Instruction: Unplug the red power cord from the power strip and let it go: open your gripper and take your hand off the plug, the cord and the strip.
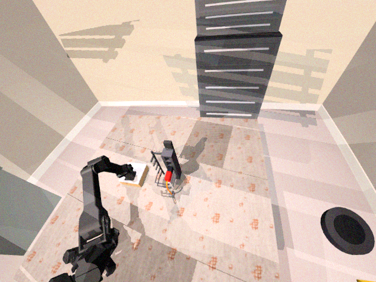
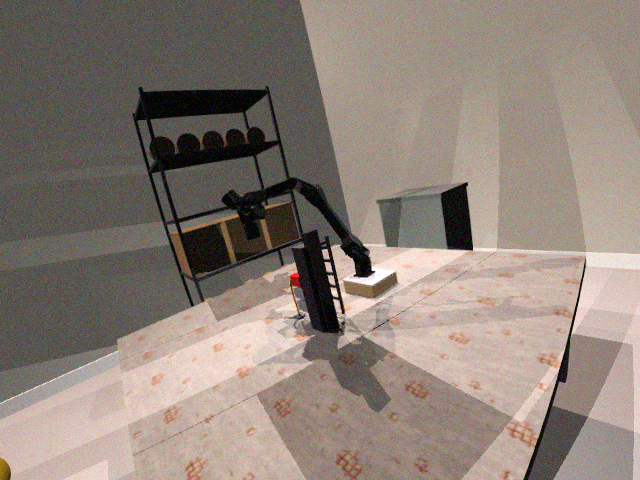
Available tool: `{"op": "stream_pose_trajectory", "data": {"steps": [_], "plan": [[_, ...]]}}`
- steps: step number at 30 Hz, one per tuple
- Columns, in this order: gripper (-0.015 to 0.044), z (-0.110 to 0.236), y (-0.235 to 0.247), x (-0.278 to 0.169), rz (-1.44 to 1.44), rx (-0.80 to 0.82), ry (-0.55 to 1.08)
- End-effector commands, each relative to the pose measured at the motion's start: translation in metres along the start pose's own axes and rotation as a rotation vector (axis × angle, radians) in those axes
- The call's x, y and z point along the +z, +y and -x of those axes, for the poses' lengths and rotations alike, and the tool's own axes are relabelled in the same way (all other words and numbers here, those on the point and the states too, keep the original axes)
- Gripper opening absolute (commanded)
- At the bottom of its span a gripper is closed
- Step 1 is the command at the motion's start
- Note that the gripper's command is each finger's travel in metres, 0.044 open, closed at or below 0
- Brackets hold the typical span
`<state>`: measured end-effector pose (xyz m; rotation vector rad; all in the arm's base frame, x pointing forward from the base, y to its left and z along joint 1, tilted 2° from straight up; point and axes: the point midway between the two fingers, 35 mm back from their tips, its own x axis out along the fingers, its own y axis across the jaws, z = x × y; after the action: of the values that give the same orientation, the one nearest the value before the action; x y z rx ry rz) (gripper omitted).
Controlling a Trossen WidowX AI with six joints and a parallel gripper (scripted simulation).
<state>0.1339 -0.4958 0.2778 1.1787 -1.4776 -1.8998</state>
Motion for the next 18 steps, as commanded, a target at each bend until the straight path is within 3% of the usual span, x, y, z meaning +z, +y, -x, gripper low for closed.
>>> {"op": "stream_pose_trajectory", "data": {"steps": [1,9,18], "plan": [[0.016,0.047,-0.039,-0.029,0.235,-0.105,0.185],[0.016,0.151,-0.131,-0.047,0.741,-0.309,0.548],[0.016,0.268,-0.225,0.001,1.301,-0.515,0.941]]}}
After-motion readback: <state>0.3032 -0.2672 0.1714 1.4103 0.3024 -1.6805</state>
